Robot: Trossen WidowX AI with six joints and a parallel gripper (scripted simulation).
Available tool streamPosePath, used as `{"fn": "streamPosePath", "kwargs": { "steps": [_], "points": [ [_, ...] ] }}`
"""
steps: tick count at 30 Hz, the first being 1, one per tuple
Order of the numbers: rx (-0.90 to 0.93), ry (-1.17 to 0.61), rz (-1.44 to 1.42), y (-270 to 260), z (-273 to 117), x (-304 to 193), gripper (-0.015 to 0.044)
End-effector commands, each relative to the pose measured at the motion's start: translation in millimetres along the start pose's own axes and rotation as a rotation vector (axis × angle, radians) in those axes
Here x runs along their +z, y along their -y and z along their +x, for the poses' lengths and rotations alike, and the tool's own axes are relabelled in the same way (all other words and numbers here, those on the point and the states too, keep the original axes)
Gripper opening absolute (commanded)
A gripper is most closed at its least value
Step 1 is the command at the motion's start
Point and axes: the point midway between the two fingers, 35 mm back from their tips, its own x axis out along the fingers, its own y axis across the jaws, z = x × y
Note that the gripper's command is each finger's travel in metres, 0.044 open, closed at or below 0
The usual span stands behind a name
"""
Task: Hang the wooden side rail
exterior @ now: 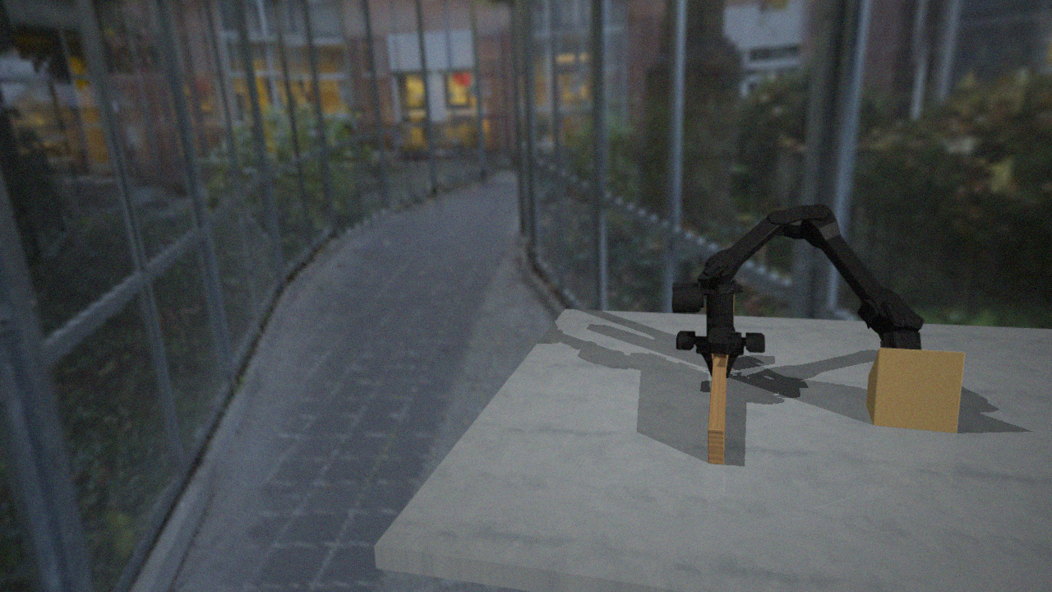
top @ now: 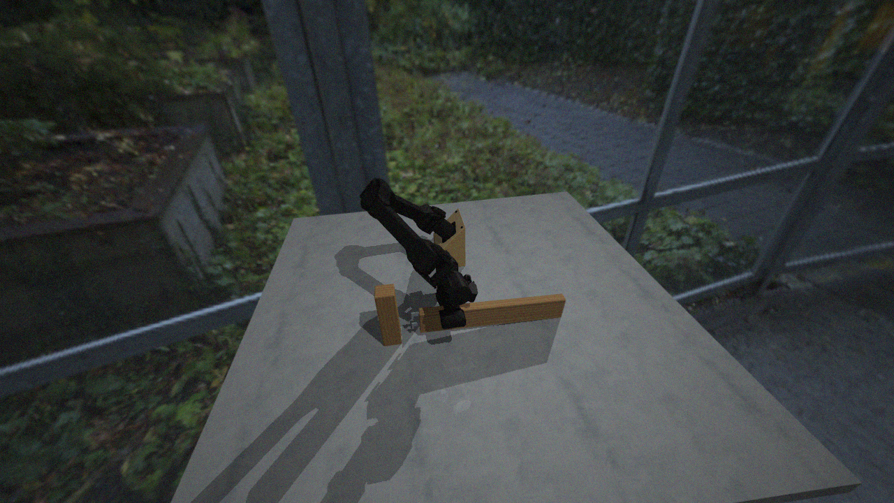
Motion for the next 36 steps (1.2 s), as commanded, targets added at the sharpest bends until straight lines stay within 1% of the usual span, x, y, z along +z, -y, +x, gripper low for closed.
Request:
{"fn": "streamPosePath", "kwargs": {
  "steps": [1,36],
  "points": [
    [-0.017,0.001,0.003,2.1,-5.2,-1.9,0.0000],
    [-0.017,0.001,0.003,4.5,-6.7,-5.8,0.0000]
  ]
}}
